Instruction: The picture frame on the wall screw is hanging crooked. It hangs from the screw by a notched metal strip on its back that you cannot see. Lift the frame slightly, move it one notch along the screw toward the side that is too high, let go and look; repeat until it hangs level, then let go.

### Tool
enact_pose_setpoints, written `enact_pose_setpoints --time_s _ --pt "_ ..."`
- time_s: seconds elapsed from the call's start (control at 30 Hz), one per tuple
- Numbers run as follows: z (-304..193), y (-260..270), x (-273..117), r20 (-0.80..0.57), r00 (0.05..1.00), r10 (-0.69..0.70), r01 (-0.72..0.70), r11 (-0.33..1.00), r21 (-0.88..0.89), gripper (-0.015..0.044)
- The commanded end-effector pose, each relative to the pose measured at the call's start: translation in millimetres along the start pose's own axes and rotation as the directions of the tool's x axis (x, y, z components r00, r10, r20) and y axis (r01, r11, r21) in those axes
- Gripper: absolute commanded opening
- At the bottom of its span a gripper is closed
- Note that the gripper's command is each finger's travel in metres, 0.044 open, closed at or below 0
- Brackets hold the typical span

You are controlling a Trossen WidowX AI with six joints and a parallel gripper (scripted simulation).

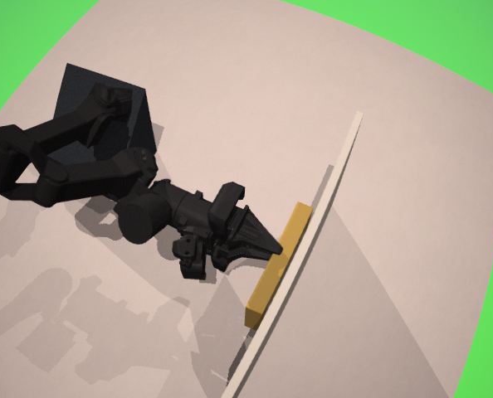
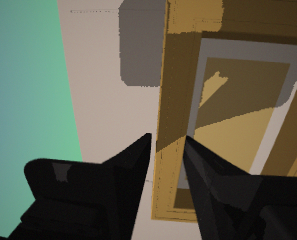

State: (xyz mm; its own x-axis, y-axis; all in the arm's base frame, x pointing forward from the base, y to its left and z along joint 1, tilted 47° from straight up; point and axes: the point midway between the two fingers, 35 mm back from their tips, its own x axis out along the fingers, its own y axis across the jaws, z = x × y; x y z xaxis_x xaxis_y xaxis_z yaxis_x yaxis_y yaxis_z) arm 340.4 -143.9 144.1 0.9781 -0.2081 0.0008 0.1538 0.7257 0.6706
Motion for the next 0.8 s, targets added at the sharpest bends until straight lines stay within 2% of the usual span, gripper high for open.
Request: enact_pose_setpoints --time_s 0.0,0.07,0.23,0.57,0.77 --pt "-0.1 0.6 0.0 -0.001 1.000 0.002 -0.002 1.000 0.002 0.0210" --pt "-0.1 0.6 0.0 -0.001 1.000 0.002 -0.002 1.000 0.002 0.0260" --pt "2.2 0.6 -6.3 -0.001 1.000 0.000 0.000 1.000 0.010 0.0260" --pt "2.2 -3.5 -94.5 -0.012 0.999 -0.030 0.031 0.991 0.133 0.0260" --pt "5.4 -4.8 -93.8 -0.012 0.999 -0.035 0.036 0.991 0.132 0.0260"
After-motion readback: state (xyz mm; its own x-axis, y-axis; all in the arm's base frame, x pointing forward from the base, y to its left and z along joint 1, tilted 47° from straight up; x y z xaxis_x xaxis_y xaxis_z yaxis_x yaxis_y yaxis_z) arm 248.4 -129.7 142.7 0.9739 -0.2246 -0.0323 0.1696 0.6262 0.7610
